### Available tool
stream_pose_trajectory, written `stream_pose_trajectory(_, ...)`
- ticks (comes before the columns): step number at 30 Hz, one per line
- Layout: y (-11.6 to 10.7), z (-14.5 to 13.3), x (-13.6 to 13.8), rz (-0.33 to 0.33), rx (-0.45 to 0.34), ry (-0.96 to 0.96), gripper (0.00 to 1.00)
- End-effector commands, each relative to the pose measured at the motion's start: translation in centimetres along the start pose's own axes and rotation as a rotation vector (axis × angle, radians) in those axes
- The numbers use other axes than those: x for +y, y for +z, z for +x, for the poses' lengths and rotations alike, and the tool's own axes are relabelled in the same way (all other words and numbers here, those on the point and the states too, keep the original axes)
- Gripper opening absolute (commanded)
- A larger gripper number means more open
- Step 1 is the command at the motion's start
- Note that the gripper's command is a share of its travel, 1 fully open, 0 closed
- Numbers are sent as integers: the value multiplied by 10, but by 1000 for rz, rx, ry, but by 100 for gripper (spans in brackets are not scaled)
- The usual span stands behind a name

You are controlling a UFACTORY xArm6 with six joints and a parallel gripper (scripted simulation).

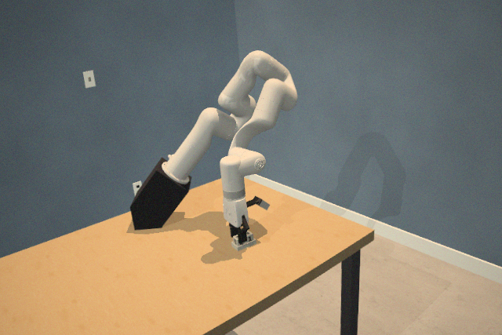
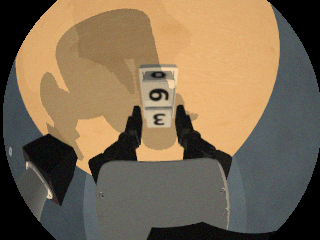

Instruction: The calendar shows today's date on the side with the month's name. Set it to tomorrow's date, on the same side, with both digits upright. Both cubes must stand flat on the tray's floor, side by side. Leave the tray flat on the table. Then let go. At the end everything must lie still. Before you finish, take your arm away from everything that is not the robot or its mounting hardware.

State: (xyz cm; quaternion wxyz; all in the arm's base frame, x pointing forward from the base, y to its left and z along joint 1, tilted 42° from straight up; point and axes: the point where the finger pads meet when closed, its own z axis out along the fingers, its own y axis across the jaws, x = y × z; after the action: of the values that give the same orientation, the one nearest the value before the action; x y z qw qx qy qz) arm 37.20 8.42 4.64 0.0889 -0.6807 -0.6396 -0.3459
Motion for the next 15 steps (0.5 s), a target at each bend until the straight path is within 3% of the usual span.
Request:
stream_pose_trajectory(1, 8, 0, 1, -3, 0, -1, 49)
stream_pose_trajectory(15, 10, 0, 1, -3, 0, -1, 49)
